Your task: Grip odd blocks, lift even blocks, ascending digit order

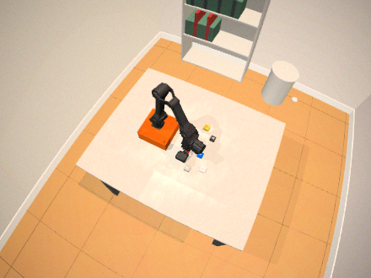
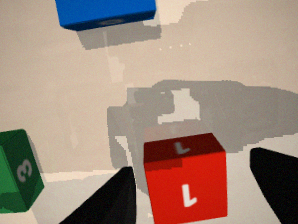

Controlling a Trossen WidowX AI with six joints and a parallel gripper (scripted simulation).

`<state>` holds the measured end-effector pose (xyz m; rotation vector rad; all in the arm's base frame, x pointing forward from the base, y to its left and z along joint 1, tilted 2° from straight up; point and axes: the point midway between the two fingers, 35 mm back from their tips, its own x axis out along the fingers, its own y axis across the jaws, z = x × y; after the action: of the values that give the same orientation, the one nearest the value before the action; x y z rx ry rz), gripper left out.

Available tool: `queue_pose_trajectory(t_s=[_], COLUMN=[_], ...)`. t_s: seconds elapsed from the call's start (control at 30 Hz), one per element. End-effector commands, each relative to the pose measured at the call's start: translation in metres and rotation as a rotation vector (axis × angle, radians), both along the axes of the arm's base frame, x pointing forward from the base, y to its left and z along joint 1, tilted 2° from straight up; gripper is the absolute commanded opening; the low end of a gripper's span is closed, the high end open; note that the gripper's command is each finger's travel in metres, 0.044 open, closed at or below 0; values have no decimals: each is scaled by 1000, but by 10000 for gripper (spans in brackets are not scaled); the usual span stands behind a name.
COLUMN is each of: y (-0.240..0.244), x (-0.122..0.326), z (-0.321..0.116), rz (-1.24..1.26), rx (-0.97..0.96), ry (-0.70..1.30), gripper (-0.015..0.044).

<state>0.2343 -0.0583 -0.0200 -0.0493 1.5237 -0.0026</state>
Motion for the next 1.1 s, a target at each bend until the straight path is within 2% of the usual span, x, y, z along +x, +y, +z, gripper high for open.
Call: queue_pose_trajectory(t_s=[0.0, 0.5, 0.87, 0.97, 1.07], y=[0, 0, 0, 0, 1], x=[0, 0, 0, 0, -1], z=[-1, -1, -1, 1, 28], rz=[6, 6, 6, 6, 6], rx=[1, 1, 1, 1, 1], ry=[0, 0, 0, 0, 0], gripper=[120, 120, 400, 400, 400])
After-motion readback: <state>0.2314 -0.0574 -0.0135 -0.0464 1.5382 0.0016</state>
